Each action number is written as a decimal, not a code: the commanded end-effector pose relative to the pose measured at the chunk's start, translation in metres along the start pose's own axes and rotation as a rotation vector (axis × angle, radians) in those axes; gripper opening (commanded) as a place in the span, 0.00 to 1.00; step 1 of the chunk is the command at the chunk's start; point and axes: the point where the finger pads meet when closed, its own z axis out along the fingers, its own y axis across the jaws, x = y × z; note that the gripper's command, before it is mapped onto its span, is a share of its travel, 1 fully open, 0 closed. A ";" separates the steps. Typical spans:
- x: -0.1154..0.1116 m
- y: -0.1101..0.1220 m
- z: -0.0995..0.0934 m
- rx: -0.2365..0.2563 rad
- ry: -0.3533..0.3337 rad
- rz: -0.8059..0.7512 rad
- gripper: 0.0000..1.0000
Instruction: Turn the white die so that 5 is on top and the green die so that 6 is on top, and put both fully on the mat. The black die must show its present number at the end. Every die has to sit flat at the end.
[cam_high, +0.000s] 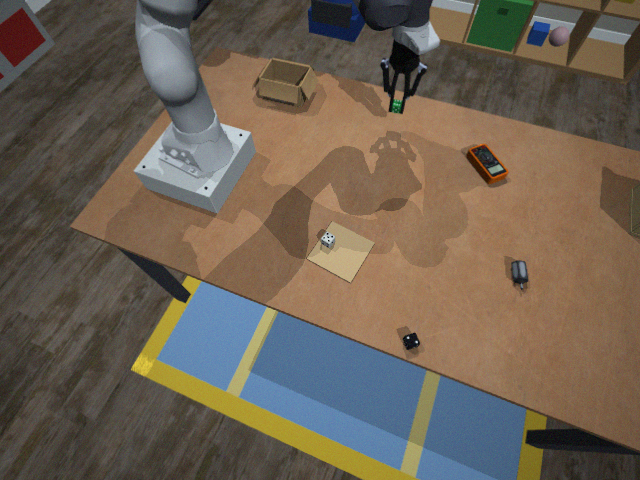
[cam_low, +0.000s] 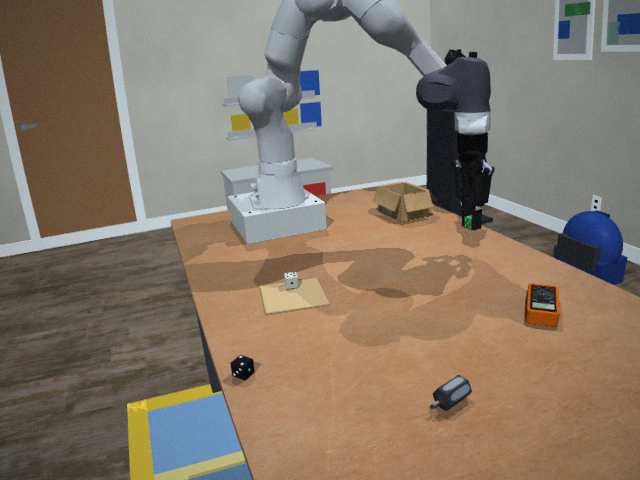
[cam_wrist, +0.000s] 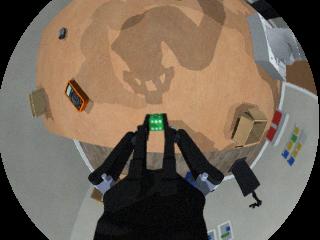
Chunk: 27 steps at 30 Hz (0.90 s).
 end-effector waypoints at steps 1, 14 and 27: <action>0.005 0.007 -0.017 -0.021 0.017 0.002 0.24; 0.005 0.007 -0.024 -0.021 0.017 0.002 0.24; 0.170 -0.046 -0.025 -0.021 0.030 0.108 0.24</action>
